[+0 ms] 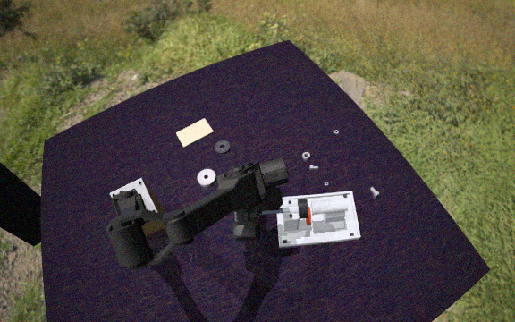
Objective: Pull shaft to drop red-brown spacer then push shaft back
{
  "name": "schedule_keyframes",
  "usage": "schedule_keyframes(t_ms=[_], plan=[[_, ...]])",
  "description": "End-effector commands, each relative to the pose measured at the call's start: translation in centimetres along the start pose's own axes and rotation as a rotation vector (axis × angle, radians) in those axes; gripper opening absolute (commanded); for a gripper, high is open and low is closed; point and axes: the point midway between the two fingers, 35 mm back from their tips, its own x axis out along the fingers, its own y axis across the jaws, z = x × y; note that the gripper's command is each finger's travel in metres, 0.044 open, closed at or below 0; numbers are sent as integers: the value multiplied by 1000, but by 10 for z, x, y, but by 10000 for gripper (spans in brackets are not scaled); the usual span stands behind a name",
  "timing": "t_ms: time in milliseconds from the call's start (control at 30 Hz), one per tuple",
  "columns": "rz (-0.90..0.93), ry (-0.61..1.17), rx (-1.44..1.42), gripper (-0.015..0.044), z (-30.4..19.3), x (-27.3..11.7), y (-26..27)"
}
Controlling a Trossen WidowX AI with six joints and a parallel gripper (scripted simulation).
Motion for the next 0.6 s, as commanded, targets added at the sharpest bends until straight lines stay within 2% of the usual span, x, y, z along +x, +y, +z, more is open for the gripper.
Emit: schedule_keyframes(t_ms=[0, 567], plan=[[-1, 2, 3, 0, -2, 0, 0], [0, 0, 0, 0, -1, 0, 0]])
